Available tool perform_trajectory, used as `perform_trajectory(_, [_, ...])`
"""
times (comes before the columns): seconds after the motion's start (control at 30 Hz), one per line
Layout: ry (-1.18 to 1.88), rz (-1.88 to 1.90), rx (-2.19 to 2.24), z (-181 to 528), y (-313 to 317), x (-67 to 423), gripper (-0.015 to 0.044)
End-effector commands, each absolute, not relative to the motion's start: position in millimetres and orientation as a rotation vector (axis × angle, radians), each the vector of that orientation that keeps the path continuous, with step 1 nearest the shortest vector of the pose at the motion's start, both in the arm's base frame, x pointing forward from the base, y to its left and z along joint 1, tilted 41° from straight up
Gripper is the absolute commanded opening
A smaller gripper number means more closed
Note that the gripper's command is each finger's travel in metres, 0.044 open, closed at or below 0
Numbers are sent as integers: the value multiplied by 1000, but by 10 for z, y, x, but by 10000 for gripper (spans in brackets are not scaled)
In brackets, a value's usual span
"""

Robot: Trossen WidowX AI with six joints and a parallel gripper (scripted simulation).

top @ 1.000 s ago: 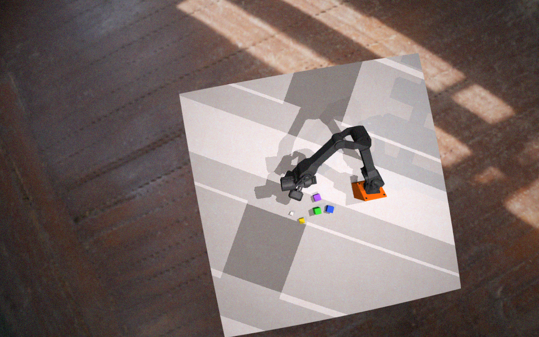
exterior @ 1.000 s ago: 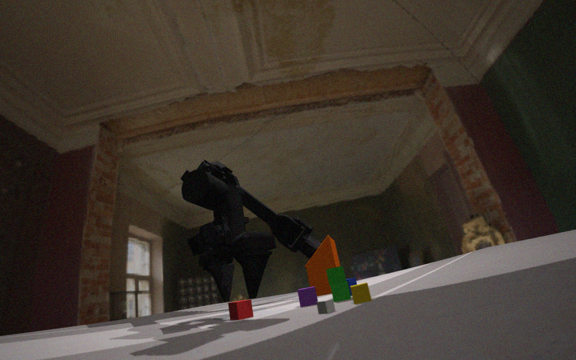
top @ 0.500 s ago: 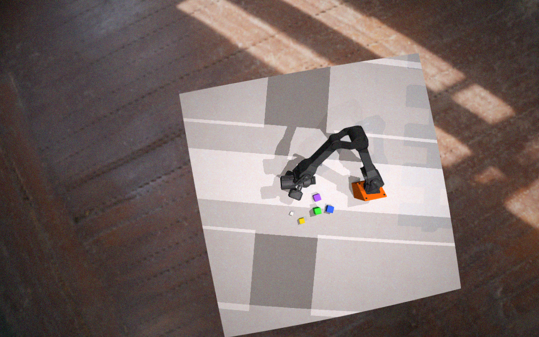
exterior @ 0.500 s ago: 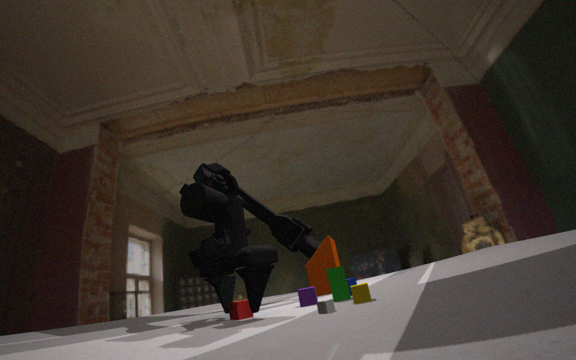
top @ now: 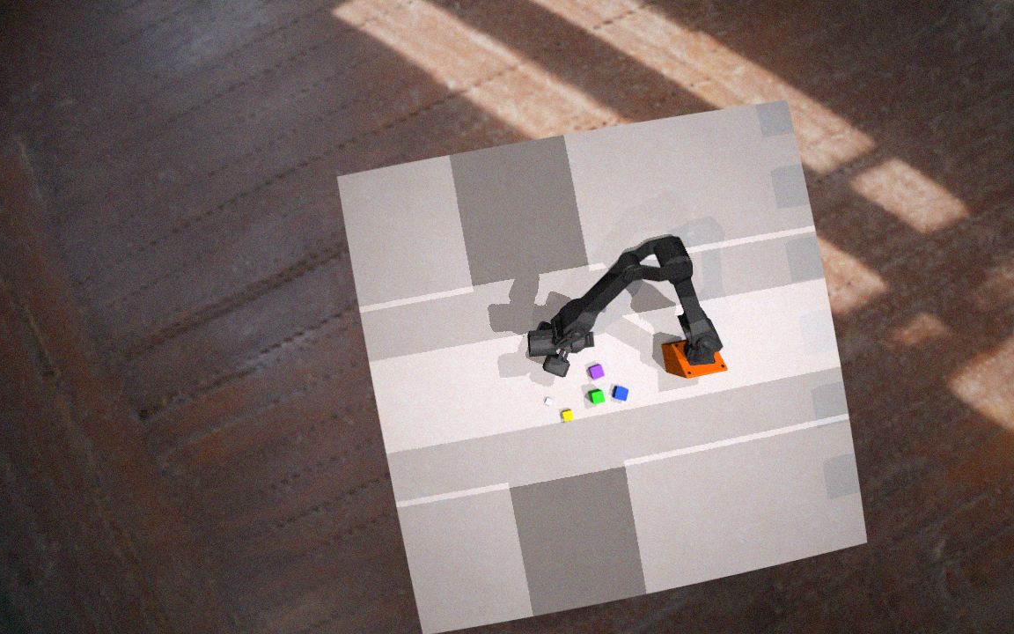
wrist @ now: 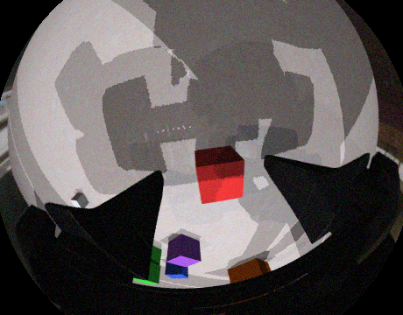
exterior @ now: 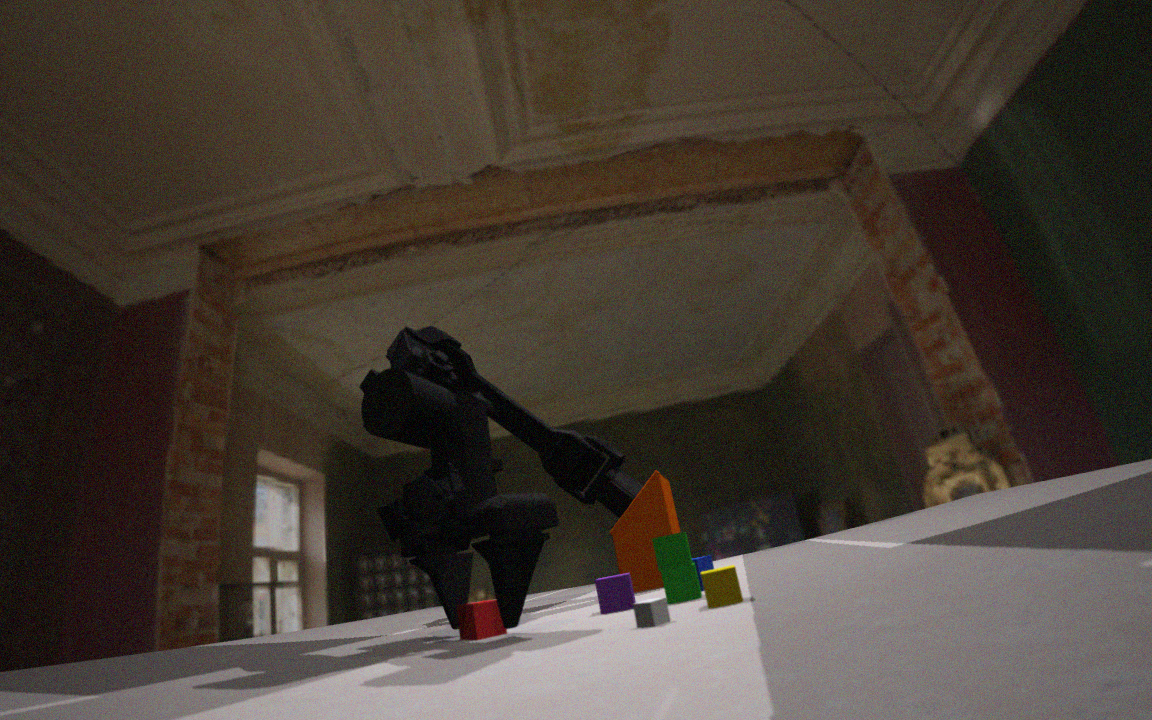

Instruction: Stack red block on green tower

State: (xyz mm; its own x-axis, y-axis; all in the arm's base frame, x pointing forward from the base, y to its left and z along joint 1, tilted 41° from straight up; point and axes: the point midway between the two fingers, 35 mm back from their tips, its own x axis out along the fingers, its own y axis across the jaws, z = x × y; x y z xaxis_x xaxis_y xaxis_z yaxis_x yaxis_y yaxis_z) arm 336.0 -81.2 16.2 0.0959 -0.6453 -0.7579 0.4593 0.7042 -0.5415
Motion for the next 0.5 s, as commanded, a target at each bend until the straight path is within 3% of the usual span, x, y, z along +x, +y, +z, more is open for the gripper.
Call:
perform_trajectory(0.0, [1227, -823, -189, 163, -812, 3360, 361])
perform_trajectory(0.33, [1227, -823, -189, 163, -812, 3360, 99])
perform_trajectory(0.47, [1227, -823, -189, 163, -812, 3360, 72])
